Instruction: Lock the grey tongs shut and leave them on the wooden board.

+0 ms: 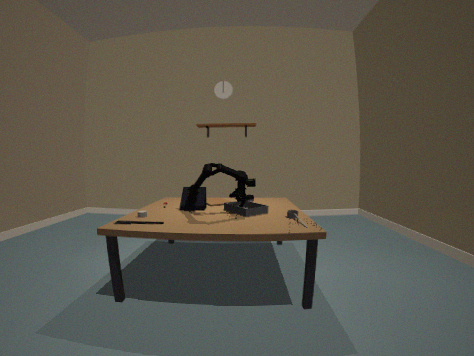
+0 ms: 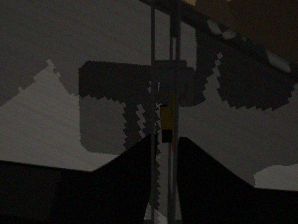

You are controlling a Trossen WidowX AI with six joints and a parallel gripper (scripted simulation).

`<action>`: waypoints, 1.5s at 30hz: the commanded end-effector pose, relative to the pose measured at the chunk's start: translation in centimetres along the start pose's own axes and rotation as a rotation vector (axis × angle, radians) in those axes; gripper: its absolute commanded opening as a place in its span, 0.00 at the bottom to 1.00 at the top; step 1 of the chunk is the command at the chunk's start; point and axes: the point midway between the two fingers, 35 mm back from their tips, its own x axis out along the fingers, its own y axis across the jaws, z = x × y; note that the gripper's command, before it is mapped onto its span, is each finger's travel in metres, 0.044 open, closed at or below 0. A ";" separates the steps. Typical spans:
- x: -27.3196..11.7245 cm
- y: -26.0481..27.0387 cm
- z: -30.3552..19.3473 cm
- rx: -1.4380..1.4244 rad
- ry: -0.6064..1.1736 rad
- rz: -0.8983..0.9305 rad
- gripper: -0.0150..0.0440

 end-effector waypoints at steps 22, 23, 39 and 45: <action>-12.2 -0.2 -0.1 -0.109 0.012 0.033 0.00; -11.9 -0.3 -0.2 -0.113 0.007 0.035 0.00; -12.6 -6.1 -9.1 -0.262 0.031 0.015 0.00; -12.8 -9.4 -12.6 -0.332 0.036 0.008 0.00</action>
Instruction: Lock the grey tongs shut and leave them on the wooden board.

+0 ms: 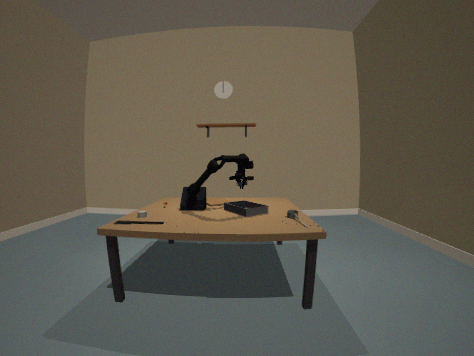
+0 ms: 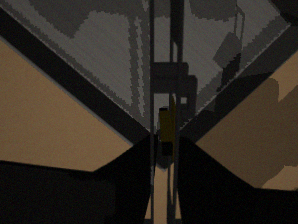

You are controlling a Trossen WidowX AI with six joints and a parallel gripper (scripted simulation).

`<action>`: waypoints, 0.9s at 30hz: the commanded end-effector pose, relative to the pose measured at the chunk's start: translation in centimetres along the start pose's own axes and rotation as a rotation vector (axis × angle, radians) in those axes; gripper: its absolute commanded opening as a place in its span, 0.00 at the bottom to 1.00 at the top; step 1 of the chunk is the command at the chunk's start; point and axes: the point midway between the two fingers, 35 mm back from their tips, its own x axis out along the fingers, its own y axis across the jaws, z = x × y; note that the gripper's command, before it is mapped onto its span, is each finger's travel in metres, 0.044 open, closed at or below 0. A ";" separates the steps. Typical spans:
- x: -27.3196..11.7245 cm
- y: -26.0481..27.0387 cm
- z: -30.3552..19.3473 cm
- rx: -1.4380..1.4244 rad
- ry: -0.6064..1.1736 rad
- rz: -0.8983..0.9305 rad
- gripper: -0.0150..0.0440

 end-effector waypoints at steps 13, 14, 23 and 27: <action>0.2 -7.2 -10.8 -0.139 -0.002 -0.013 0.00; 0.2 -7.6 -11.2 -0.145 -0.004 -0.013 0.00; 0.1 -9.2 -12.5 -0.176 0.000 -0.014 0.00; -0.4 -12.0 -14.4 -0.238 0.011 -0.016 0.00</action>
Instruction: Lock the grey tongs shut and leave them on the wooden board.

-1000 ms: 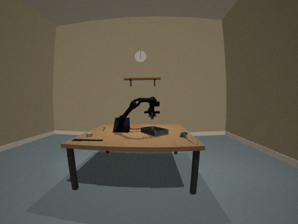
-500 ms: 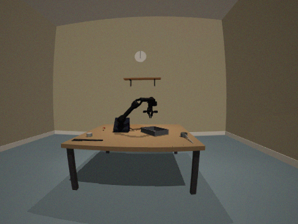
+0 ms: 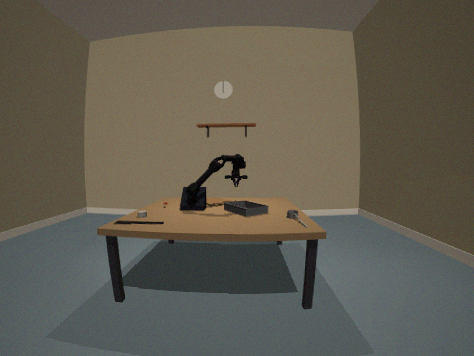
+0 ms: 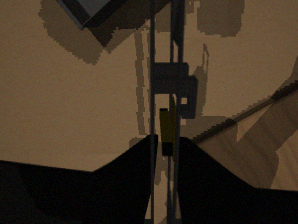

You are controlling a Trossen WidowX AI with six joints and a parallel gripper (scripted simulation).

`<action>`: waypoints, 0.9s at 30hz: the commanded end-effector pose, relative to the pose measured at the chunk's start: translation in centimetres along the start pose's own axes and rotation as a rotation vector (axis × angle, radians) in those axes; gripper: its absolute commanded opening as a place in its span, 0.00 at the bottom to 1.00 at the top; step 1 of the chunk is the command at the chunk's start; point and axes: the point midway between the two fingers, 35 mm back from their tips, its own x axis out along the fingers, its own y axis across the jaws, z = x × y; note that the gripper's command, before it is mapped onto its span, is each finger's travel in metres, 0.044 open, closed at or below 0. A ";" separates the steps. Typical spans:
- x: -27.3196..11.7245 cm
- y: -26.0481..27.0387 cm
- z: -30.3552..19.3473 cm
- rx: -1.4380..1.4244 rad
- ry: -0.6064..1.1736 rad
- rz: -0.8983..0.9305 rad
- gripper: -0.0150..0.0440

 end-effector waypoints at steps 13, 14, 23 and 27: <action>-1.0 -12.1 -9.4 -0.267 0.025 -0.004 0.00; -1.0 -12.9 -9.8 -0.283 0.025 -0.004 0.00; -0.3 -20.0 -12.8 -0.415 0.013 -0.006 0.00; -0.1 -20.7 -13.0 -0.427 0.011 -0.006 0.00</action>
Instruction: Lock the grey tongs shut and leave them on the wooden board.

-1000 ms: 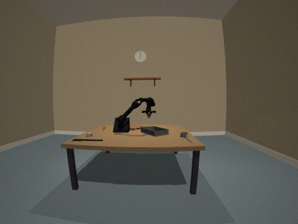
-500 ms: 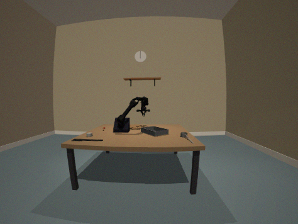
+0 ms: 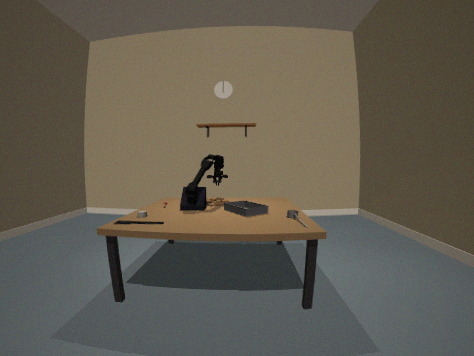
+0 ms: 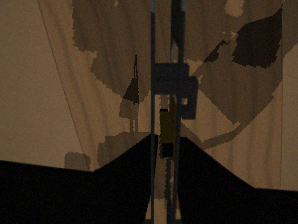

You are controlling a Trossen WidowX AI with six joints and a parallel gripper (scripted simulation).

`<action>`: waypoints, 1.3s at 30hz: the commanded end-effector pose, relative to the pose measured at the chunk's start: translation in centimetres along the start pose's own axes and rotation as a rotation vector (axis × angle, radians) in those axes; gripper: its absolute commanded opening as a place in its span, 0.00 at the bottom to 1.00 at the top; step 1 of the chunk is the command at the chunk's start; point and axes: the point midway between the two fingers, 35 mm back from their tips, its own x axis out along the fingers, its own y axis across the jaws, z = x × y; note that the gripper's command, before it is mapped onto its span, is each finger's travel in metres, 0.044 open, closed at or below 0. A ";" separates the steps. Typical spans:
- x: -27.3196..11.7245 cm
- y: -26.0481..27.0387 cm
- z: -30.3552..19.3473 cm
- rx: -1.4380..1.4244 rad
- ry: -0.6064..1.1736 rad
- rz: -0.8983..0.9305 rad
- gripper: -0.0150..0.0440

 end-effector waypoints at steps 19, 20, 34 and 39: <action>1.1 0.0 -1.7 0.004 0.204 -0.064 0.00; 1.2 0.1 -1.7 0.005 0.220 -0.068 0.00; 1.9 0.6 -2.0 0.022 0.449 -0.111 0.00; 2.0 0.8 -2.0 0.026 0.532 -0.119 0.00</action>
